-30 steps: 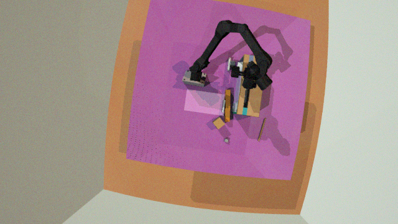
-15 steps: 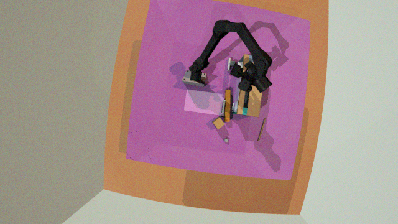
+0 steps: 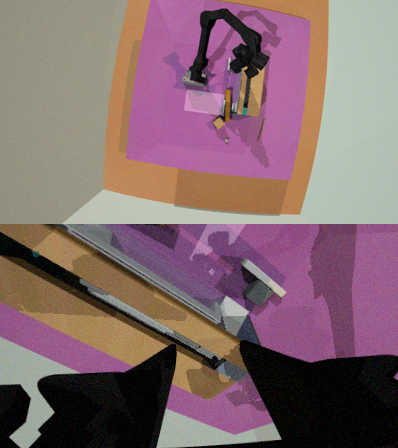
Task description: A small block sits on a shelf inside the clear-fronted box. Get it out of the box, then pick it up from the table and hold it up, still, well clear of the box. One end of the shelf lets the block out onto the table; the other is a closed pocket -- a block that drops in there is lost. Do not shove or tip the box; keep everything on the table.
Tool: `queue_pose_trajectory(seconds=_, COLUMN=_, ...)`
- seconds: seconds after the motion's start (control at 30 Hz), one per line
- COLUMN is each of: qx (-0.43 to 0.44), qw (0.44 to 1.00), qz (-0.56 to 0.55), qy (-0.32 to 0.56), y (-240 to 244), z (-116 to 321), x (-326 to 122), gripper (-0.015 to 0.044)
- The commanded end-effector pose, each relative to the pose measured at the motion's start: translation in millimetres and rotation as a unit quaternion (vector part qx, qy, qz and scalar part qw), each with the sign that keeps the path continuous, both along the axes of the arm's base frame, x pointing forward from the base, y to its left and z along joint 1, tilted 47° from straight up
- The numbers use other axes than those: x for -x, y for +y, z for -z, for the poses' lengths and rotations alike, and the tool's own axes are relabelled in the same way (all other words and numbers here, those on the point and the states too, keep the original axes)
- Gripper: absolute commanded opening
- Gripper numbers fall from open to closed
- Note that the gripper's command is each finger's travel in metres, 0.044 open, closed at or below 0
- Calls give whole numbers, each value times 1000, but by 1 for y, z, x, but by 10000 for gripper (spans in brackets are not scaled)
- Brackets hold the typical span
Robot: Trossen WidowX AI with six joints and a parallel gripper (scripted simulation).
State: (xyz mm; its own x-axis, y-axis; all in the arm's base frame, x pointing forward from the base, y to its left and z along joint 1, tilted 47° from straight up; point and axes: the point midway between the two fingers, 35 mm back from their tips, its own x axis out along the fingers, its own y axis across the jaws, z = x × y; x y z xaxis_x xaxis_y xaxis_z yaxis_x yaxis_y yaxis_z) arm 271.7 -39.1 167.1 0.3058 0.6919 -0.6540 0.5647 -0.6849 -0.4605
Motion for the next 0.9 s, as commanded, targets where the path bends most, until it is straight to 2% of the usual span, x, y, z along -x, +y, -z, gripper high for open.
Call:
queue_pose_trajectory(seconds=0.0, qx=-110, qw=957, qz=225, qy=145, y=46, z=-36, x=34, gripper=285)
queue_pose_trajectory(seconds=0.6, qx=-118, qw=952, qz=237, qy=151, y=50, z=-38, x=37, gripper=285)
queue_pose_trajectory(seconds=0.77, qx=-29, qw=995, qz=90, qy=-4, y=57, z=-32, x=37, gripper=285)
queue_pose_trajectory(seconds=0.87, qx=32, qw=993, qz=-15, qy=-112, y=61, z=-28, x=37, gripper=285)
